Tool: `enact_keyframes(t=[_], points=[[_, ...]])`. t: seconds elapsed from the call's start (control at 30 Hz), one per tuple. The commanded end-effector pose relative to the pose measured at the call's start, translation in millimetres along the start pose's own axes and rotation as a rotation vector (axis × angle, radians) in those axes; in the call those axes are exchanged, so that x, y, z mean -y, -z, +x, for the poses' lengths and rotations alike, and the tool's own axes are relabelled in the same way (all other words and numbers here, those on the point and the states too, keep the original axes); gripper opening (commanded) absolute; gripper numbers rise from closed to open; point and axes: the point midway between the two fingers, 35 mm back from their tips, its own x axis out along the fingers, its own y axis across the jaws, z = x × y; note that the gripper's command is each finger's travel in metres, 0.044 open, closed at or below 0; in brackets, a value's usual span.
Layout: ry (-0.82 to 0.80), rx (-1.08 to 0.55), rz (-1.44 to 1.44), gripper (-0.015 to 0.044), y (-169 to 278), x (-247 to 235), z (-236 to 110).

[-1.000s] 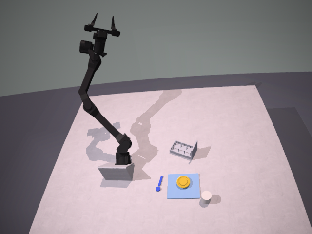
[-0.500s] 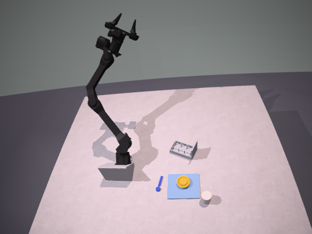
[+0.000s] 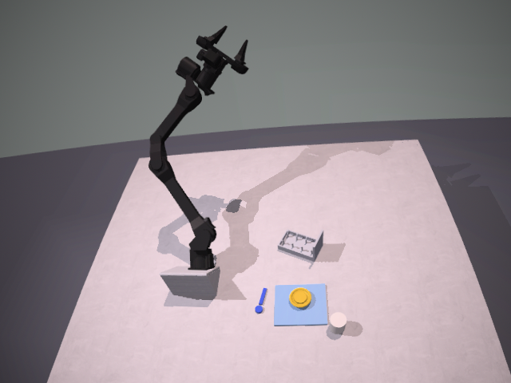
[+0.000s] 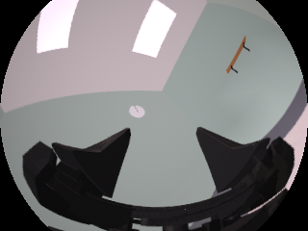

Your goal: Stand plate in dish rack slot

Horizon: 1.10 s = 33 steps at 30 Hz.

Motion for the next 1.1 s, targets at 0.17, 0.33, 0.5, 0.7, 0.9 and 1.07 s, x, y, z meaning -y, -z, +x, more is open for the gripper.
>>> enact_keyframes(t=[0.17, 0.33, 0.5, 0.7, 0.9, 1.07], points=[[0.061, 0.002, -0.156, 0.04, 0.8, 38.7, 17.9], [0.097, 0.002, -0.241, 0.04, -1.0, 58.4, 26.0], [0.171, 0.053, -0.346, 0.04, -14.6, 94.8, 37.3], [0.246, 0.049, -0.464, 0.04, -22.7, 126.4, 45.6], [0.278, 0.031, -0.57, 0.04, -31.6, 145.9, 52.1], [0.358, 0.005, -0.671, 0.04, -39.5, 174.5, 56.5]])
